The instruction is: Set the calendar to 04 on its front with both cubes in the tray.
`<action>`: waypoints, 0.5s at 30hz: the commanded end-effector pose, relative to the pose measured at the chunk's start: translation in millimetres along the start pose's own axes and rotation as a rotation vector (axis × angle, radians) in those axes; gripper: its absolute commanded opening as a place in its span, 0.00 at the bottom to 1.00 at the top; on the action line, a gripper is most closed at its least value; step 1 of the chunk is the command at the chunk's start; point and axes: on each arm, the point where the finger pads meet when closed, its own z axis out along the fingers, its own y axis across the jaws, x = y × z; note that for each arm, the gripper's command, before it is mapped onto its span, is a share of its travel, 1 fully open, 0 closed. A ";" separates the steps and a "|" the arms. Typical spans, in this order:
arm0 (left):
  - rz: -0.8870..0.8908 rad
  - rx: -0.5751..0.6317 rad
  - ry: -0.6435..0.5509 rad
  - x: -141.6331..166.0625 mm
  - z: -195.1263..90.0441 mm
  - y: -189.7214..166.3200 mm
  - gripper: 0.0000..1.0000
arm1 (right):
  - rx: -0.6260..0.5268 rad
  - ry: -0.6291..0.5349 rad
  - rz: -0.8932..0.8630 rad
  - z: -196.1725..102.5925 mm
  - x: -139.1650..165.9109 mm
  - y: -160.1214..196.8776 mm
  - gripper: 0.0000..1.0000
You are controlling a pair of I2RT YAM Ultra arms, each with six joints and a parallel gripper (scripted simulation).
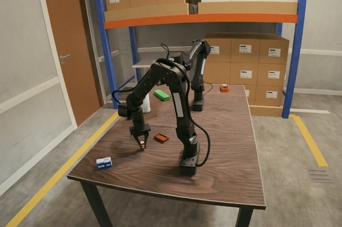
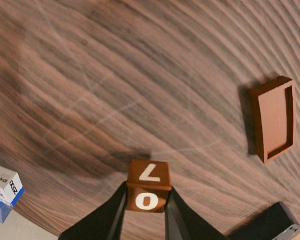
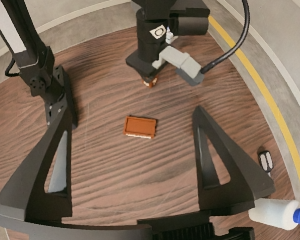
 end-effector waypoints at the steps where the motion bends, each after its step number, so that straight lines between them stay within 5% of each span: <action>1: 0.014 -0.023 -0.023 -13.1 -2.3 8.4 0.26 | -0.007 -0.062 -0.013 -0.1 -23.5 3.2 1.00; 15: 0.011 -0.013 -0.014 -4.3 6.7 1.6 0.26 | -0.007 -0.062 -0.013 -0.1 -23.5 3.2 1.00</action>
